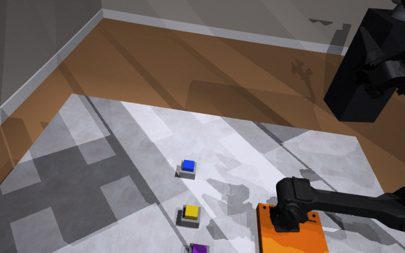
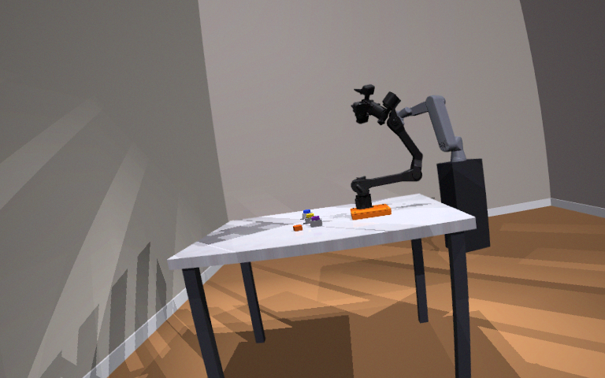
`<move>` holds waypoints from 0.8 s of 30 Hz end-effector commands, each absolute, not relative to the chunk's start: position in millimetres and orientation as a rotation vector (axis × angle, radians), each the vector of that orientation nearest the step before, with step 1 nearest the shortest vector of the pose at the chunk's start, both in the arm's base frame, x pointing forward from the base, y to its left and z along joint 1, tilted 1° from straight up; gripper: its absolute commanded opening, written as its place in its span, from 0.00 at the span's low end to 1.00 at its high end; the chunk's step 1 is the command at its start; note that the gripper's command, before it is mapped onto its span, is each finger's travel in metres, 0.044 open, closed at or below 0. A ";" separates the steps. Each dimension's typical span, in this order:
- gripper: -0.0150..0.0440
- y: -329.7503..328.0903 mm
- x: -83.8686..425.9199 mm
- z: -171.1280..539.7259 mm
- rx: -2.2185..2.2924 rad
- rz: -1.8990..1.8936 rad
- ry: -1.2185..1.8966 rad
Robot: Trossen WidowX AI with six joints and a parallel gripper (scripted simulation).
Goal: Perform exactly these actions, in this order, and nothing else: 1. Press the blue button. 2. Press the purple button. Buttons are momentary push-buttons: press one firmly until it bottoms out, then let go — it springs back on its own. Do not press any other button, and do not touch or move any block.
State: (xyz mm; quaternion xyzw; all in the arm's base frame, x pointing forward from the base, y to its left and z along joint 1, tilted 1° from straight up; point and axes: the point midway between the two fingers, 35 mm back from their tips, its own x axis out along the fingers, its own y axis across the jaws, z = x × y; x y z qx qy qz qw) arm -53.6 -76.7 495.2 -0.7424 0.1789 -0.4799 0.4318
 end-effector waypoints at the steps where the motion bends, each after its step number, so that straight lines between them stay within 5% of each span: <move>1: 0.93 -76.9 -50.4 495.5 -1.851 -1.187 0.447; 15: 0.93 -124.9 165.5 424.6 -1.487 -0.483 0.694; 24: 0.93 -168.0 242.1 303.4 -0.894 -0.198 1.031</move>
